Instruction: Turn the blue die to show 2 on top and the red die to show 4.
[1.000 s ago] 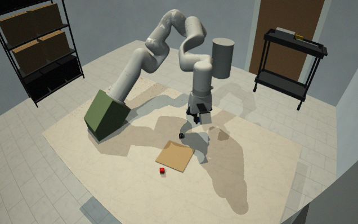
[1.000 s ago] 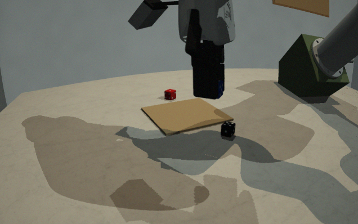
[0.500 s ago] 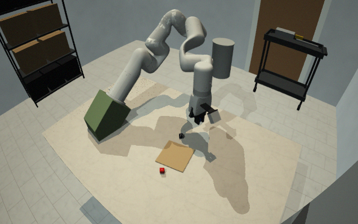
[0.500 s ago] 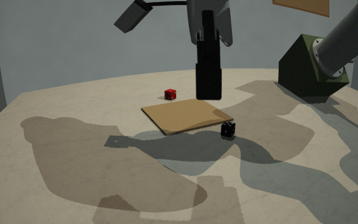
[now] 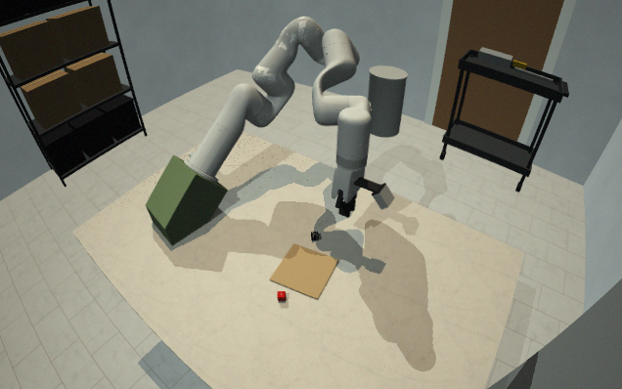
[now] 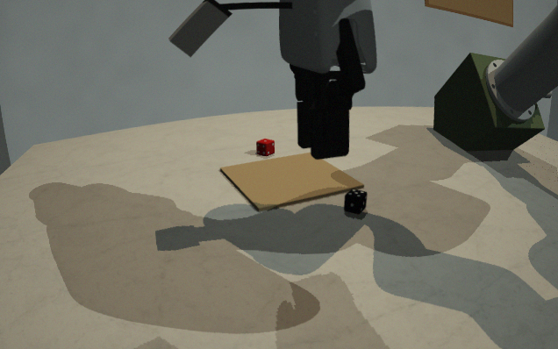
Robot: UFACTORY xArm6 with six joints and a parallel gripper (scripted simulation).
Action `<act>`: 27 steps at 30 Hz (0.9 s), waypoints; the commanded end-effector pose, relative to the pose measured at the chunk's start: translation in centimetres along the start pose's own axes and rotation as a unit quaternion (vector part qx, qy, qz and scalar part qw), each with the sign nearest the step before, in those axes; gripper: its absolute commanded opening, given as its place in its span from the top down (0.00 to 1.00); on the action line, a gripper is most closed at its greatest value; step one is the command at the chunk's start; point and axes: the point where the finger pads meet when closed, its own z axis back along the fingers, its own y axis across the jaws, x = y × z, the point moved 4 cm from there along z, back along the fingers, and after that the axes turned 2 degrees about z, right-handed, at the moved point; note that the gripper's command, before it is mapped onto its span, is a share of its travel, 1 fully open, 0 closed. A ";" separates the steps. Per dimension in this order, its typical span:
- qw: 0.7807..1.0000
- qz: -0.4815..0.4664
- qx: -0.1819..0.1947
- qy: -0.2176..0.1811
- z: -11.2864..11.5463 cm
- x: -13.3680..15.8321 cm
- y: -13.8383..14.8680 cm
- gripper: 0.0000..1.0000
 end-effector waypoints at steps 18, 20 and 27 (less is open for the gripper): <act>0.992 0.122 -0.005 0.022 0.0 0.0 0.0 0.85; 0.991 0.122 -0.008 0.048 0.0 0.2 0.0 0.85; 0.984 0.121 -0.015 0.132 -0.2 1.1 0.3 0.85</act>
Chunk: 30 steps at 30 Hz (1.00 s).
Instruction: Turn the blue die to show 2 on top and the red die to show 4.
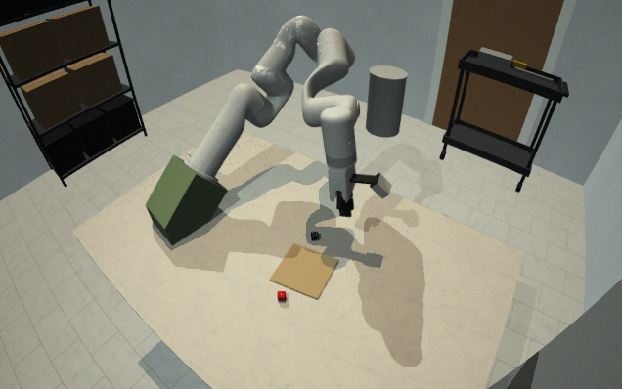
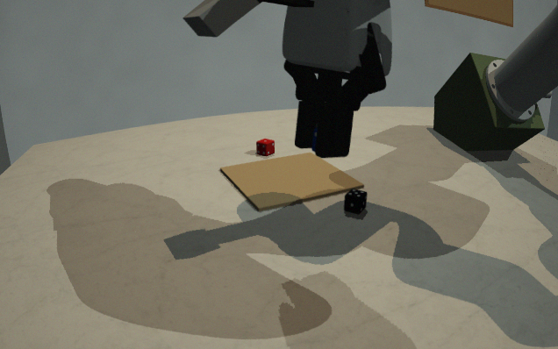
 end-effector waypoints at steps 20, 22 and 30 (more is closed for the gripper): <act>0.960 0.007 0.005 0.281 -0.7 2.8 -0.1 0.85; 0.951 0.007 0.005 0.309 -0.8 3.0 -0.1 0.85; 0.918 0.007 0.008 0.397 -1.3 3.9 -0.1 0.85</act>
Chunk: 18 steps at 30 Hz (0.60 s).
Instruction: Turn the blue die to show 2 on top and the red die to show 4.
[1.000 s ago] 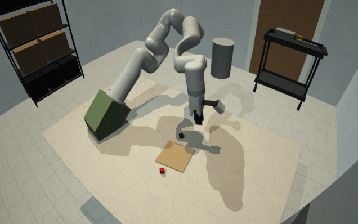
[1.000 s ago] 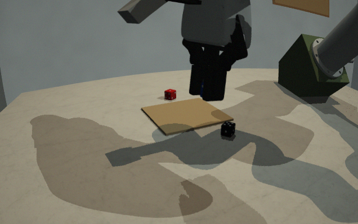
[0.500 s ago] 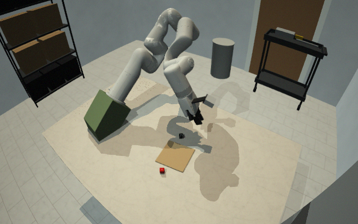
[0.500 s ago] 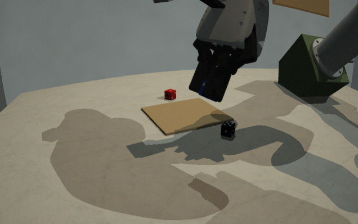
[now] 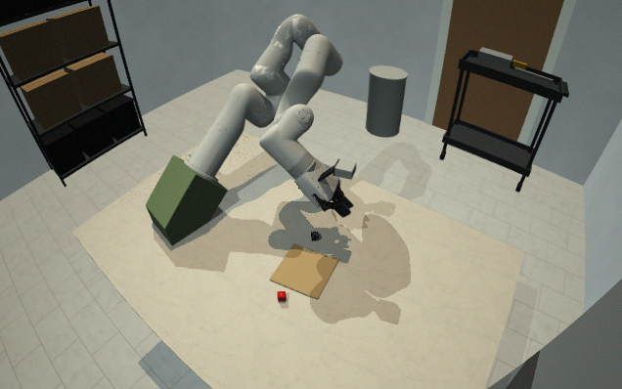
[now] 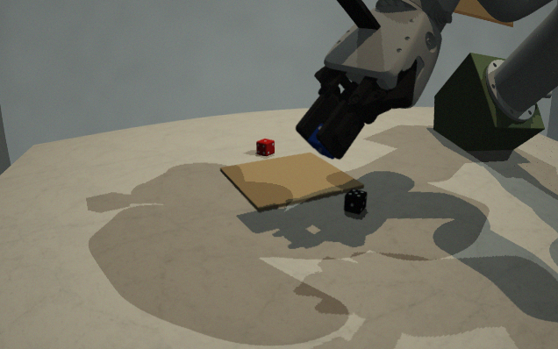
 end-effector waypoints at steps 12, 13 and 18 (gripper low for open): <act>0.990 0.004 -0.001 0.138 -0.1 1.4 -0.1 0.85; 0.990 0.004 -0.001 0.138 -0.1 1.4 -0.1 0.85; 0.990 0.004 -0.002 0.138 -0.3 1.7 -0.1 0.85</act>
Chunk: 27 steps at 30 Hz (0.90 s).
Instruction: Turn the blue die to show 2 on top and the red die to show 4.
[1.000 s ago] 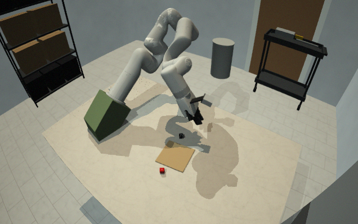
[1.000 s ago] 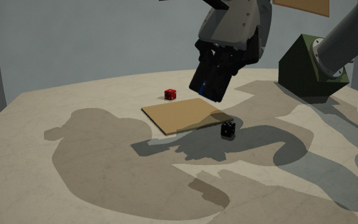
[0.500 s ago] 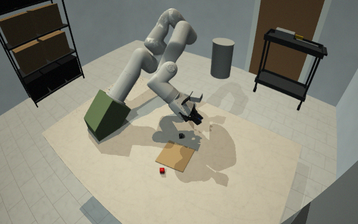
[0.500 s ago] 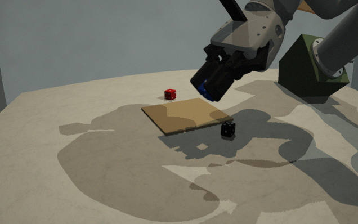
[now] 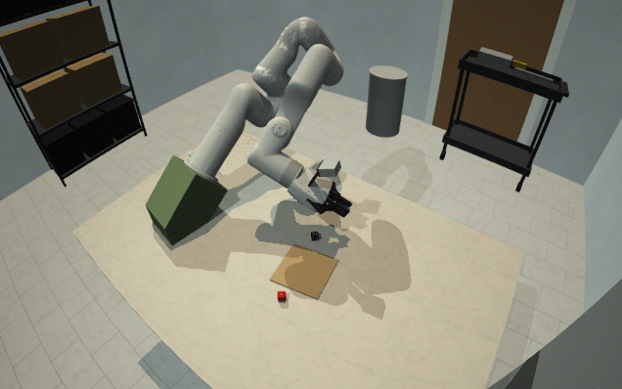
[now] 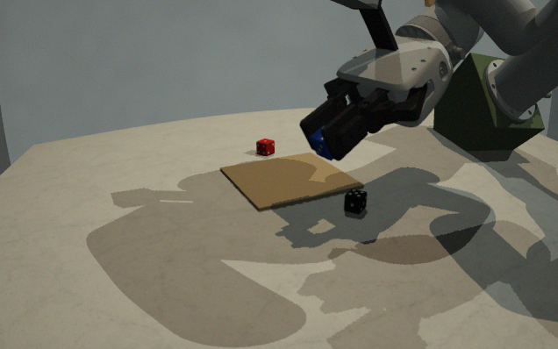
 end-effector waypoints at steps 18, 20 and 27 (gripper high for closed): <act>1.000 0.000 -0.002 0.005 -2.5 4.6 -0.2 0.85; 1.000 0.000 -0.002 0.005 -2.7 4.9 -0.2 0.85; 1.000 0.000 -0.002 0.005 -3.5 6.3 -0.2 0.85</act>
